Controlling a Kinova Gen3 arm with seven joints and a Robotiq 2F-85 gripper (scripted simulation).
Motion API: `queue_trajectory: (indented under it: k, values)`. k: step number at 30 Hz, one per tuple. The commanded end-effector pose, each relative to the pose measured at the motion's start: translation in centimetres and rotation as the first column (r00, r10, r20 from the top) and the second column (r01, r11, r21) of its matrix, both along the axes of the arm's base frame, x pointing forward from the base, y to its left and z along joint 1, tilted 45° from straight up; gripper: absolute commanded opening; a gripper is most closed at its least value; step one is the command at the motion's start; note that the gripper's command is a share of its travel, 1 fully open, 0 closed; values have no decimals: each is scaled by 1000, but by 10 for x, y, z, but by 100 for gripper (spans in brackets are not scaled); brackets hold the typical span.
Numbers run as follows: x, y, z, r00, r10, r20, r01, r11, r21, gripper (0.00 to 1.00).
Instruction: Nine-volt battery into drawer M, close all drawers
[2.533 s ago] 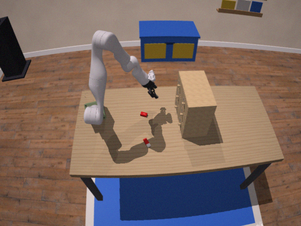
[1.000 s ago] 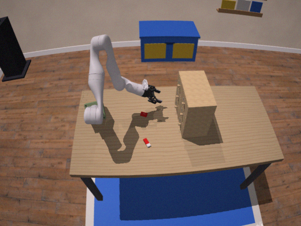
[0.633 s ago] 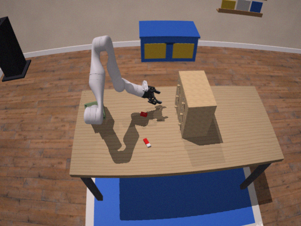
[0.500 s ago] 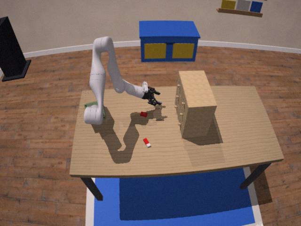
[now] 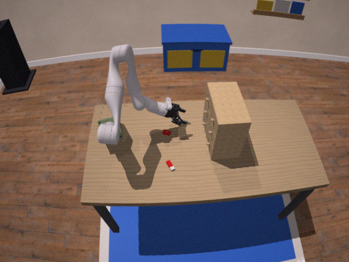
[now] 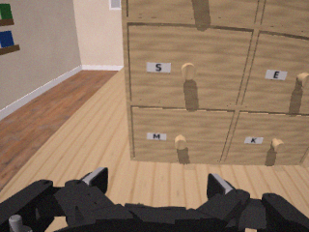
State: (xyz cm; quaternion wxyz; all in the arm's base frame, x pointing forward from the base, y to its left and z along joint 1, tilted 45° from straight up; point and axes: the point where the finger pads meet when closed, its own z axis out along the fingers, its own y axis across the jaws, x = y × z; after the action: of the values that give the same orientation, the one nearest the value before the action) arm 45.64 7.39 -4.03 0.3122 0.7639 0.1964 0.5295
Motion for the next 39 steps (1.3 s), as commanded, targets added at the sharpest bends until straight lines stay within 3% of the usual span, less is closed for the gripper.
queue_trajectory:
  k: [1, 21, 39]
  values:
    - [1, -6, -4, 1000, -3, 0, 3, 1000, -6, 100]
    - [4, -21, -20, 1000, -3, 0, 3, 1000, -6, 100]
    - [5, -24, -22, 1000, -3, 0, 3, 1000, -6, 100]
